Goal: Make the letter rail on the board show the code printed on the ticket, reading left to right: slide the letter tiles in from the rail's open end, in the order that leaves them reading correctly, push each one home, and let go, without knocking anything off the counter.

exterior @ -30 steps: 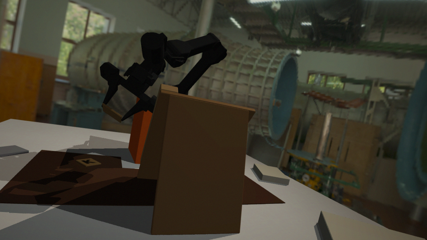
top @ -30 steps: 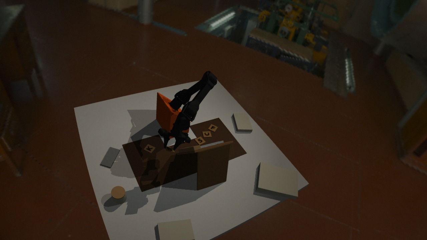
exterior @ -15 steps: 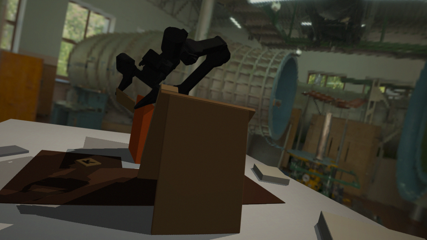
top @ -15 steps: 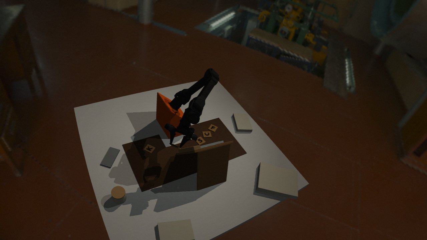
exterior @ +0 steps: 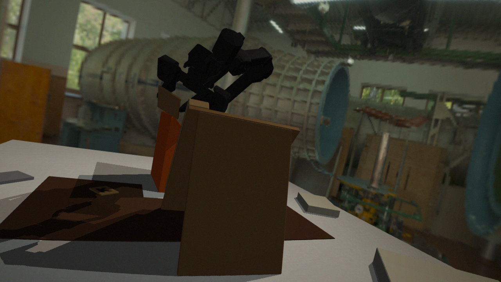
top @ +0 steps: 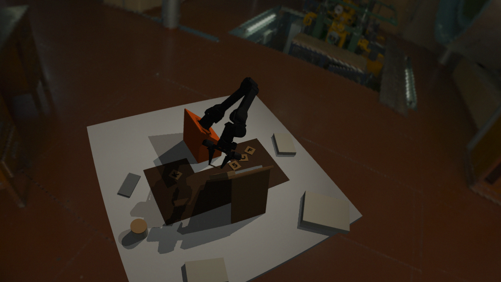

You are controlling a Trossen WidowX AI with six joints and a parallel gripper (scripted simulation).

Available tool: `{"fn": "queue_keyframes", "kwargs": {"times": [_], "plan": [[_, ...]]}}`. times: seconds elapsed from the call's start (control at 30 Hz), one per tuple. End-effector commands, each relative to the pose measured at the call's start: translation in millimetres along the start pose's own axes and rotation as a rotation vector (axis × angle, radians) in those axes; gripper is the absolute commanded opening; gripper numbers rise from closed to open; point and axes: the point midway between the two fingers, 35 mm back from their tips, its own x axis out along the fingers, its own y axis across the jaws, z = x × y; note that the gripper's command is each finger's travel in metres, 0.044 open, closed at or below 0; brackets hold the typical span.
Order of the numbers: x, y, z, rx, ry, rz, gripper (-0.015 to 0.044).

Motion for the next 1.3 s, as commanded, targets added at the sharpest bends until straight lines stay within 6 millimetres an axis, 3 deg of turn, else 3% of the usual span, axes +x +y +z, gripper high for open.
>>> {"fn": "queue_keyframes", "kwargs": {"times": [0.0, 0.37, 0.6, 1.03, 1.27], "plan": [[-10.6, 7.0, 4.7, 0.051, -0.041, -0.005, 0.0000], [-33.3, 44.8, 6.2, 0.094, -0.107, 0.040, 0.0000], [-49.7, 89.2, -1.1, 0.056, -0.144, 0.100, 0.0000], [-87.3, 166.2, -25.0, 0.000, -0.207, 0.236, 0.0000], [-109.2, 192.4, -47.7, -0.020, -0.218, 0.294, 0.0000]]}}
